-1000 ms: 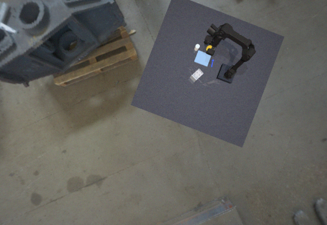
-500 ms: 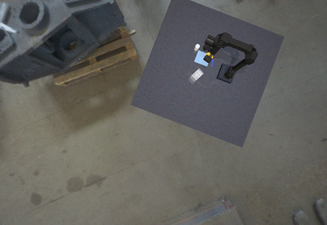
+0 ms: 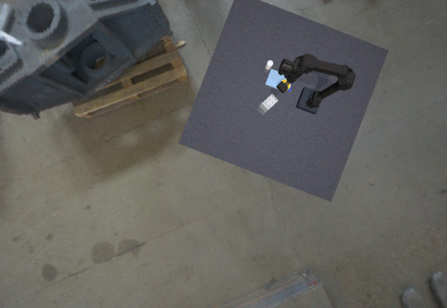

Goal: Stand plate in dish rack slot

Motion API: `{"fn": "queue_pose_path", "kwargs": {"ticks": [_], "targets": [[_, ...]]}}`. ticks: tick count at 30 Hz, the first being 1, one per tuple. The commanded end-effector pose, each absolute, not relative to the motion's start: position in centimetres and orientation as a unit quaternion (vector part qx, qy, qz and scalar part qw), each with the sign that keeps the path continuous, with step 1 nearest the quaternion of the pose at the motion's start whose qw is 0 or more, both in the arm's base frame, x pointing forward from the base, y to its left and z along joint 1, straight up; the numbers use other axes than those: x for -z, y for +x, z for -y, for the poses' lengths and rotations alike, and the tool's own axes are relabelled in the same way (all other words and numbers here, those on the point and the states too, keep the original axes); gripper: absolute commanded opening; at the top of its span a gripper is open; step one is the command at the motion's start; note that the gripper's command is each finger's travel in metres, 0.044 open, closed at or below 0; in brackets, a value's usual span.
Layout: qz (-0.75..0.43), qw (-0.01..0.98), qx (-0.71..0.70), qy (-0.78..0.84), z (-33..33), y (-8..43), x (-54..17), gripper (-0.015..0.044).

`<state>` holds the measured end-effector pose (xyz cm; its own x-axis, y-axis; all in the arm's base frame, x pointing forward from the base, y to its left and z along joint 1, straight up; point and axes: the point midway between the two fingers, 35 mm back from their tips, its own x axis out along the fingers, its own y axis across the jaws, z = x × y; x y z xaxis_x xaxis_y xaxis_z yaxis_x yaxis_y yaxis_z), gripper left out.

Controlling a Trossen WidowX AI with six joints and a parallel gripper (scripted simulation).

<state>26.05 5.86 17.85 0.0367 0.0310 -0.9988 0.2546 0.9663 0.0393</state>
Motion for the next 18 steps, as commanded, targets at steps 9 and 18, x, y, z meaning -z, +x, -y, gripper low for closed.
{"fn": "queue_pose_path", "kwargs": {"ticks": [9,18], "targets": [[-0.67,0.726,-0.069,0.136,-8.0,29.3,-13.2,0.0],[-0.622,0.746,-0.187,0.148,-9.0,31.4,-10.3,0.0]]}}
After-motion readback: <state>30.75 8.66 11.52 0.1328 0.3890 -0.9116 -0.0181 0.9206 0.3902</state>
